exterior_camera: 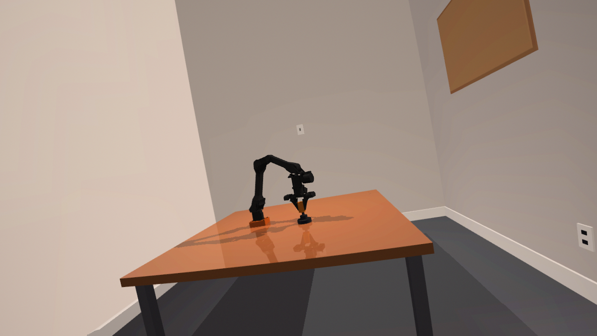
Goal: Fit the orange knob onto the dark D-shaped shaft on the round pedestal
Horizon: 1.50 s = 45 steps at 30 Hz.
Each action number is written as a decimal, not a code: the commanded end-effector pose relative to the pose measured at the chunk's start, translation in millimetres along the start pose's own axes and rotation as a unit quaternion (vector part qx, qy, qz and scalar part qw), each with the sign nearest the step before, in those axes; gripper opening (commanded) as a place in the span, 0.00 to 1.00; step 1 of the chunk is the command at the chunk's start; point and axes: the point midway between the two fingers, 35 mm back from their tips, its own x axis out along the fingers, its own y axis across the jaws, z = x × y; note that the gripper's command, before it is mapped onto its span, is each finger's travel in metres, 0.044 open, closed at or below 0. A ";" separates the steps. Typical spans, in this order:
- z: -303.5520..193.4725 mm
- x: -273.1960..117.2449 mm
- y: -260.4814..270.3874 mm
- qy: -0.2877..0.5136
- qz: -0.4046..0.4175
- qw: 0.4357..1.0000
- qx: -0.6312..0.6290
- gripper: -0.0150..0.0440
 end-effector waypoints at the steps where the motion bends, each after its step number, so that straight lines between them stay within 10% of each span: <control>1: -0.2 -0.7 -3.4 0.000 -0.002 0.999 -0.037 0.25; 45: 0.1 -1.6 3.1 0.000 -0.002 0.995 -0.099 0.25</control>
